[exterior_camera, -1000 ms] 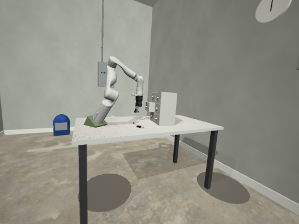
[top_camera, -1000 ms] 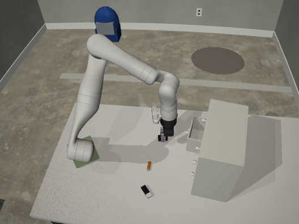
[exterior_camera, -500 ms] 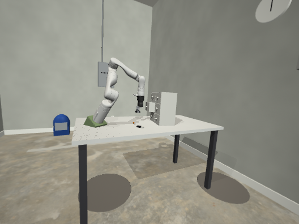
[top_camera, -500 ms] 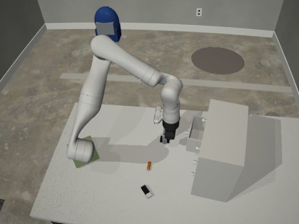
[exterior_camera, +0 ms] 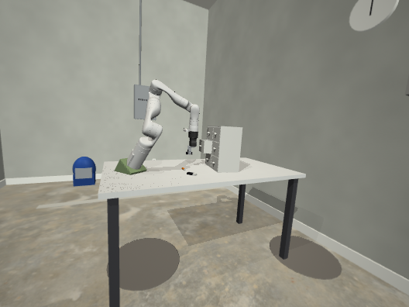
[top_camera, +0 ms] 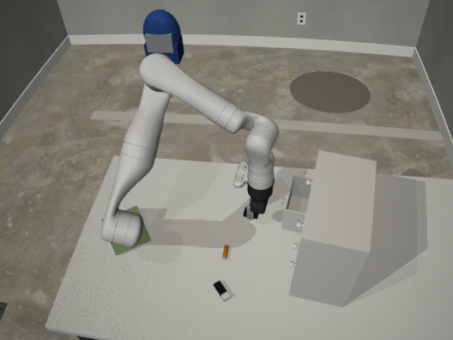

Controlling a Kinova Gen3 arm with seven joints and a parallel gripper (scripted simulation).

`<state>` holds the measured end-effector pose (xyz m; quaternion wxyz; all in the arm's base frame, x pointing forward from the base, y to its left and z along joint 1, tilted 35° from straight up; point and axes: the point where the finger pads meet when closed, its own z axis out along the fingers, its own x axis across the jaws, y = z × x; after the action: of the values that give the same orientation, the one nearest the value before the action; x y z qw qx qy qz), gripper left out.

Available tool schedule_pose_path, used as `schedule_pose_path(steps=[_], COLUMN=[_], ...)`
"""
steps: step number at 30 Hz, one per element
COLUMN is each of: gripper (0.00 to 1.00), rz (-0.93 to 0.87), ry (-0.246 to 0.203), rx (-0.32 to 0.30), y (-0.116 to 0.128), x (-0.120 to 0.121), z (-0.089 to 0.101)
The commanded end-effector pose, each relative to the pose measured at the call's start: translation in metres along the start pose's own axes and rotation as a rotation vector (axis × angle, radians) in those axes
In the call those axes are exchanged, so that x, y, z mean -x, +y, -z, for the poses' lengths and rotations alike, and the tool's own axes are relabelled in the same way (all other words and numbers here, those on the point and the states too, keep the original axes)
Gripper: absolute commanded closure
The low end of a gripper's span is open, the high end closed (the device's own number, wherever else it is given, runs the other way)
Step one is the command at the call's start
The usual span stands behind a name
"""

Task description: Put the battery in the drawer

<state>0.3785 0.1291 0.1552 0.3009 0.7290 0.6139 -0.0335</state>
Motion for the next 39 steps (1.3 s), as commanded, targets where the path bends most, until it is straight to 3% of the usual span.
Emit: schedule_pose_path(steps=[1, 21, 33, 35, 39], gripper=[0.49, 0.49, 0.49, 0.49, 0.49], rz=[-0.002, -0.007, -0.007, -0.007, -0.007], ry=[0.0, 0.0, 0.0, 0.0, 0.0], rx=[0.001, 0.001, 0.001, 0.001, 0.001], y=[0.001, 0.001, 0.001, 0.001, 0.001], x=[0.0, 0.0, 0.0, 0.0, 0.0], z=[0.0, 0.008, 0.051, 0.051, 0.072])
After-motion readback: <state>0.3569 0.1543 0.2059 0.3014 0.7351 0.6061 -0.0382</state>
